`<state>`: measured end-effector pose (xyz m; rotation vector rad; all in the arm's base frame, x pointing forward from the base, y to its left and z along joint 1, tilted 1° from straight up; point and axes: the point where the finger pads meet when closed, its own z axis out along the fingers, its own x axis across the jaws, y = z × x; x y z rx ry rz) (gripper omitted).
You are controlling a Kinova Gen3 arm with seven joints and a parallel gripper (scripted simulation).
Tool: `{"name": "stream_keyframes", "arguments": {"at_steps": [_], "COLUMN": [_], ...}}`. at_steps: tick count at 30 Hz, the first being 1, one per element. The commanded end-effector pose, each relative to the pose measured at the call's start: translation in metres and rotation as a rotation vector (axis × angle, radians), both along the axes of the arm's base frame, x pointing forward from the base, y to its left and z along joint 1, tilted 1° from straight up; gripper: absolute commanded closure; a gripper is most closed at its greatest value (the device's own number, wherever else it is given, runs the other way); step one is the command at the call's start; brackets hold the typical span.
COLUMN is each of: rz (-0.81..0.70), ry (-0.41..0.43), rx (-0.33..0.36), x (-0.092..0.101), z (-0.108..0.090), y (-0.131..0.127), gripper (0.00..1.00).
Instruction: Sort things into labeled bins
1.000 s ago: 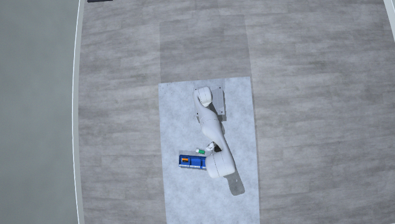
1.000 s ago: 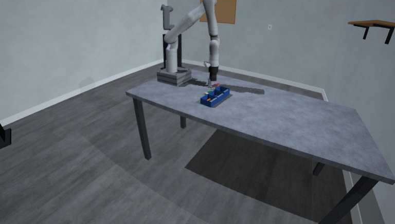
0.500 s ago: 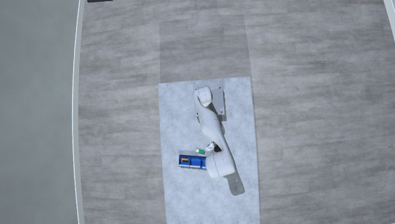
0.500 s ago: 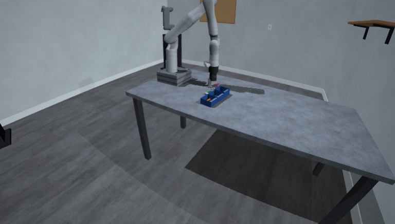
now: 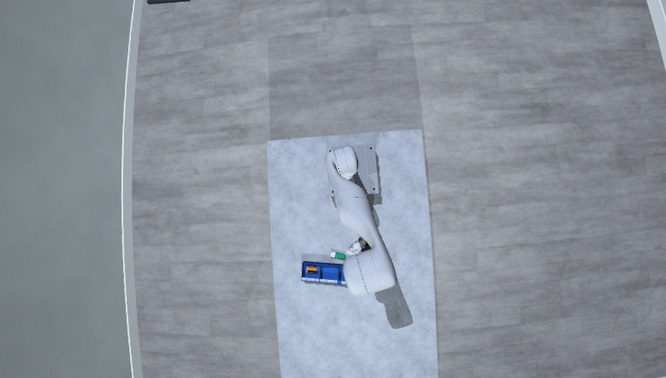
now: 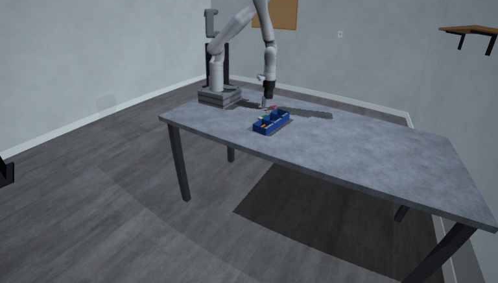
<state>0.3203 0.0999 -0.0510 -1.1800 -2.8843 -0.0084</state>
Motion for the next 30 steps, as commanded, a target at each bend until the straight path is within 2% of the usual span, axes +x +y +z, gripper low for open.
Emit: {"name": "stream_keyframes", "arguments": {"at_steps": [1,9,29,30], "rz": [0.009,0.009,0.002,0.002], "ry": [-0.006,-0.009,-0.010,-0.010], "rx": [0.004,0.005,0.004,0.004], "x": [0.002,0.005,0.004,0.004], "z": [0.012,0.039,0.038,0.038], "y": [0.001,0.001,0.000,0.000], "gripper": [0.68,0.68,0.68,0.38]}}
